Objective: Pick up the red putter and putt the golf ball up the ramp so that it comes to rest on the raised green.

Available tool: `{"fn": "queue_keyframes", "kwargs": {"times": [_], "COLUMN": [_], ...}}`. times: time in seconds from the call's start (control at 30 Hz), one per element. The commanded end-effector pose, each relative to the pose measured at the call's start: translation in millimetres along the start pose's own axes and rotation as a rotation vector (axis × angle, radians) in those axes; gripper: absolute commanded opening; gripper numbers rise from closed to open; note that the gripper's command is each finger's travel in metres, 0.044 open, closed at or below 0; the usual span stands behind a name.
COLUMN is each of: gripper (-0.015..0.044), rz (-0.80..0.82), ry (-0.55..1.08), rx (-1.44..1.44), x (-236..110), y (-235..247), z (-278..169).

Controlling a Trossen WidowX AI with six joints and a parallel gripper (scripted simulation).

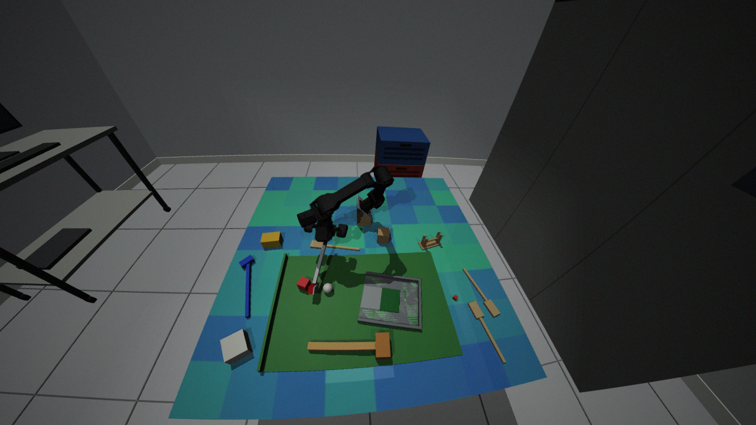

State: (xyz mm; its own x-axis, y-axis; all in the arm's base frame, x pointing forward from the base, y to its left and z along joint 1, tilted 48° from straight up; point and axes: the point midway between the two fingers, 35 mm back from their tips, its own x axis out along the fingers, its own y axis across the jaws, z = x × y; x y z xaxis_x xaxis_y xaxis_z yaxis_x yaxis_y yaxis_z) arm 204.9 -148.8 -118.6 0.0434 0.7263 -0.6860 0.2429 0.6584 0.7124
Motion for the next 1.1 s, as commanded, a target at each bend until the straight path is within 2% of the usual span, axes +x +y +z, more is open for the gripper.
{"fn": "queue_keyframes", "kwargs": {"times": [0.0,0.67,0.93,1.07], "gripper": [0.0000,0.0000,0.0000,0.0000], "rz": [0.005,0.001,0.010,0.012], "ry": [-0.008,0.003,-0.006,-0.006], "rx": [0.007,0.001,0.007,0.008], "x": [5.9,7.8,9.4,10.4], "y": [-0.1,2.3,99.9,108.6], "z": [0.5,-0.2,2.3,0.9]}}
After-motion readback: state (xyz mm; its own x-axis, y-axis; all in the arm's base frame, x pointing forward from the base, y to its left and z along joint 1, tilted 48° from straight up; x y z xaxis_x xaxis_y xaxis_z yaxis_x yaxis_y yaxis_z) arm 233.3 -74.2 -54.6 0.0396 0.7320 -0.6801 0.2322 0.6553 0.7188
